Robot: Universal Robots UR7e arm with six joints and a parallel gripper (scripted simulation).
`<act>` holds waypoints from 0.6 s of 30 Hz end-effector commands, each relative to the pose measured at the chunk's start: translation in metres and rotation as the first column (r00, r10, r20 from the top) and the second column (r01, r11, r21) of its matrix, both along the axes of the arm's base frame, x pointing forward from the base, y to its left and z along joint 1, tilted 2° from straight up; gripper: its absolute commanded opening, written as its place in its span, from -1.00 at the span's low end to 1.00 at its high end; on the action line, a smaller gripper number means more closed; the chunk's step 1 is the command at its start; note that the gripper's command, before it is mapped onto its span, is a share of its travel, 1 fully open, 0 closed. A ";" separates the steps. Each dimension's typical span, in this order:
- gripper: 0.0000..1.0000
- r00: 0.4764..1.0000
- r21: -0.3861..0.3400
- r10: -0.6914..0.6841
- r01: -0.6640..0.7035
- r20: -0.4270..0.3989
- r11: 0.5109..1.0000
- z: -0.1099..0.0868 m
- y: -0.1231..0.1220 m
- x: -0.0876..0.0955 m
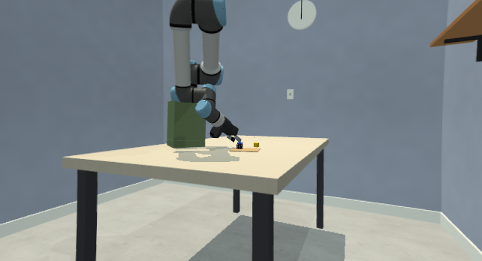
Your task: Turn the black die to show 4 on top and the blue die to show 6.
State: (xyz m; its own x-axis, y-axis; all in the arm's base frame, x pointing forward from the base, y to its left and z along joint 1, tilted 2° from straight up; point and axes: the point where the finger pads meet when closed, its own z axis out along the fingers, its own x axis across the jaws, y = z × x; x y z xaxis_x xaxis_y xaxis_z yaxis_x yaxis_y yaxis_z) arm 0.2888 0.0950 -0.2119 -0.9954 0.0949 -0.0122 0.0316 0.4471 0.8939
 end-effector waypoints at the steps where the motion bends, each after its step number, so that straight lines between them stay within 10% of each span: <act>1: 0.57 1.000 0.001 0.000 0.000 0.000 1.000 0.001 0.000 0.000; 18: 0.57 1.000 0.001 0.000 0.000 0.000 1.000 0.042 -0.001 -0.001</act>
State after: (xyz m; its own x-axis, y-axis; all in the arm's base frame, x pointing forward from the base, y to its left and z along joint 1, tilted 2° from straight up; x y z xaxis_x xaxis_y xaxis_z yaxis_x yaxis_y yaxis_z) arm 0.2880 0.0942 -0.1815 -0.9955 0.0944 -0.0110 0.0324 0.4458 0.8945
